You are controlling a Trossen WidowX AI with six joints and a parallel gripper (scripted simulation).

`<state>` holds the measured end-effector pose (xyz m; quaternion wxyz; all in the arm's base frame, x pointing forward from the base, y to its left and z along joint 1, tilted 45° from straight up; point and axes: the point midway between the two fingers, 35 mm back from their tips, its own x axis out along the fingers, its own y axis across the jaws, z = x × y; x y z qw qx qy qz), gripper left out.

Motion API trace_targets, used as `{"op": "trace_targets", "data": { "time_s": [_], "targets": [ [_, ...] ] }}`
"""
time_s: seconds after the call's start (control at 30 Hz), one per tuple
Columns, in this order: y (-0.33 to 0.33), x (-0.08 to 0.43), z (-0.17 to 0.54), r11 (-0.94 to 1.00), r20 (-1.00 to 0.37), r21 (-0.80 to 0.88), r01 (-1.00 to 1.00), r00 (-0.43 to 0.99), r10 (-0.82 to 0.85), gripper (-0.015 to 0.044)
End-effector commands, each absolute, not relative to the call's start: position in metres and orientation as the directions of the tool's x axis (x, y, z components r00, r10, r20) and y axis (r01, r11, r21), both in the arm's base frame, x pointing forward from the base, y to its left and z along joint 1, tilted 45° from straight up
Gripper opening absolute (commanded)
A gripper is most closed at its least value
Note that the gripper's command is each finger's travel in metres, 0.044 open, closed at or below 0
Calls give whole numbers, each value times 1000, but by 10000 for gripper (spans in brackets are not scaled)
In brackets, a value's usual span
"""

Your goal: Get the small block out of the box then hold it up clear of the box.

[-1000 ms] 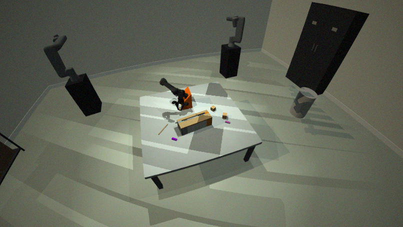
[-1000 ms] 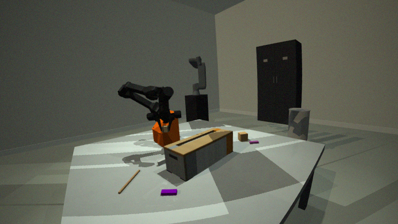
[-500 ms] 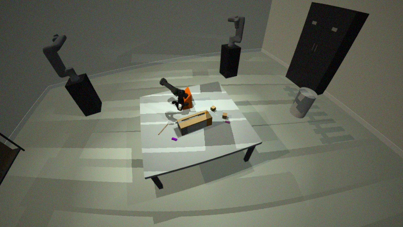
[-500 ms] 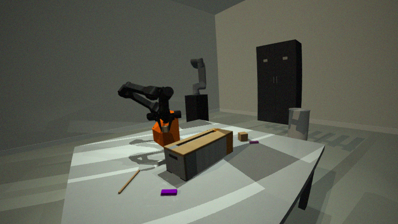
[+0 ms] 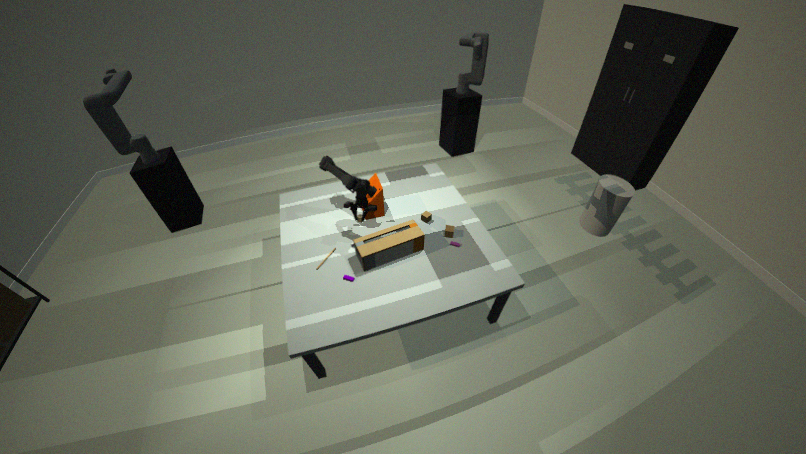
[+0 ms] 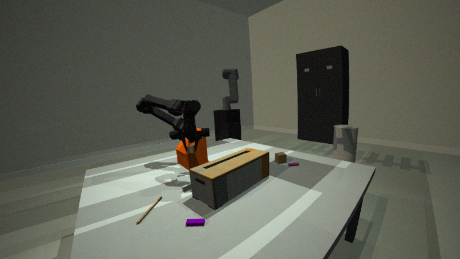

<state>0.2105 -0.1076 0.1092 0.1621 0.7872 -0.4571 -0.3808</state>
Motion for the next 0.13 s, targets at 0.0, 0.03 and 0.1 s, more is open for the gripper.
{"op": "trace_targets", "data": {
  "time_s": [0.0,0.03,0.1],
  "targets": [
    [-108,210,109,-526,-448,608,-594,290,-846,0],
    [-108,210,109,-526,-448,608,-594,290,-846,0],
    [-108,210,109,-526,-448,608,-594,290,-846,0]
  ]
}}
